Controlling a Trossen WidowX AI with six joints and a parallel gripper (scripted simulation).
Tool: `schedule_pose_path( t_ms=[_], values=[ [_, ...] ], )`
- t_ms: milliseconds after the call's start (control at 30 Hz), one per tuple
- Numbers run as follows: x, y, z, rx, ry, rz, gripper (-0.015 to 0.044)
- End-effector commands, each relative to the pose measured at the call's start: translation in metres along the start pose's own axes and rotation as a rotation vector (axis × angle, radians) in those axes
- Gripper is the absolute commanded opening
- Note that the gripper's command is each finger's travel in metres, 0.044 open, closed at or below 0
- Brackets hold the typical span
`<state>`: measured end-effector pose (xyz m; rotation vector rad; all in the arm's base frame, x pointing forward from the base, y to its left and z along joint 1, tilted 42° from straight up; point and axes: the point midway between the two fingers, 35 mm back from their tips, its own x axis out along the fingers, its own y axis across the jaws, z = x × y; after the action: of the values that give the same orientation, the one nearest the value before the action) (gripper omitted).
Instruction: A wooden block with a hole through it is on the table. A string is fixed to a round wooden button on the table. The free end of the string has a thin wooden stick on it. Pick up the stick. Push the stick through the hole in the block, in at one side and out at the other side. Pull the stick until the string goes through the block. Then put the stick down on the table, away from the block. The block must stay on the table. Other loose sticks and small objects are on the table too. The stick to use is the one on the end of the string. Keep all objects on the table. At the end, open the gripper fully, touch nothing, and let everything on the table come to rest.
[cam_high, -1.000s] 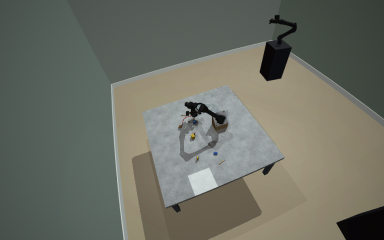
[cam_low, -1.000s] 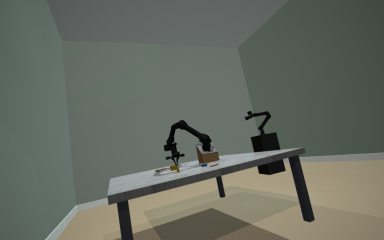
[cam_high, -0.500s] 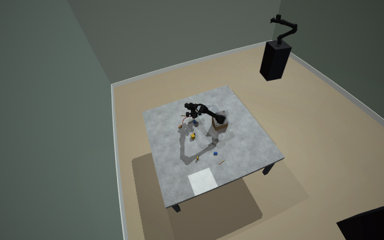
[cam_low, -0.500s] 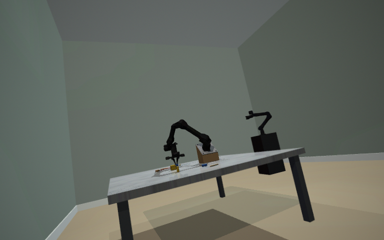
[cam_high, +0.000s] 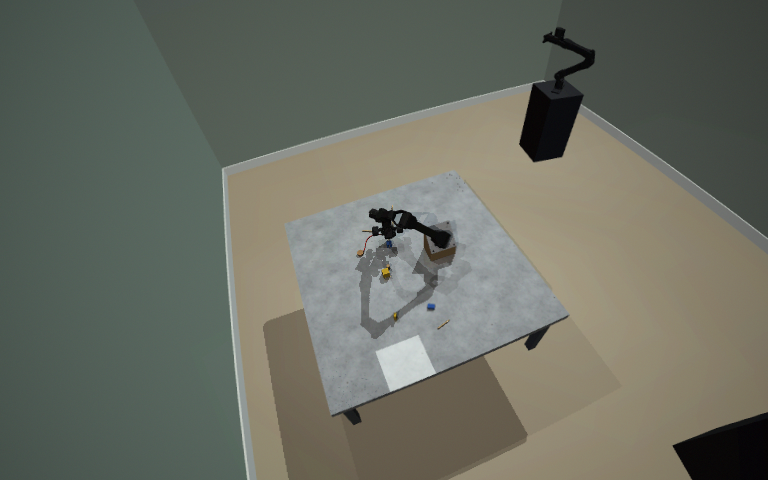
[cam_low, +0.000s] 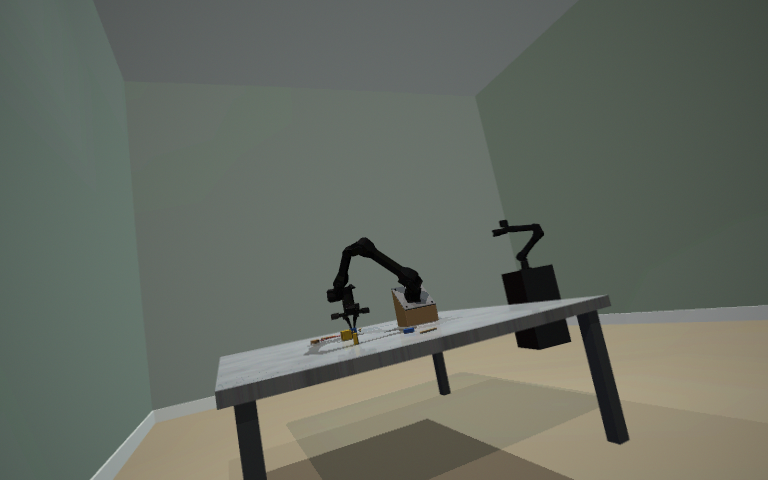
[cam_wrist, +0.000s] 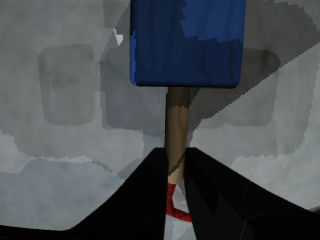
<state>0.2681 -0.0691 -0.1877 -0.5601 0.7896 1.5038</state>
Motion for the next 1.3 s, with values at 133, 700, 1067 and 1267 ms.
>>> schedule_pose_path(
  t_ms=[133,700,1067,1267],
  values=[
    [-0.001,0.0,0.012,0.003,-0.002,-0.005,0.0],
    [0.0,0.0,0.019,-0.001,-0.001,0.0,0.0124],
    [-0.08,0.0,0.018,0.0,0.002,0.001,0.0124],
    [-0.077,-0.002,0.017,0.019,0.004,-0.014,0.0124]
  ],
)
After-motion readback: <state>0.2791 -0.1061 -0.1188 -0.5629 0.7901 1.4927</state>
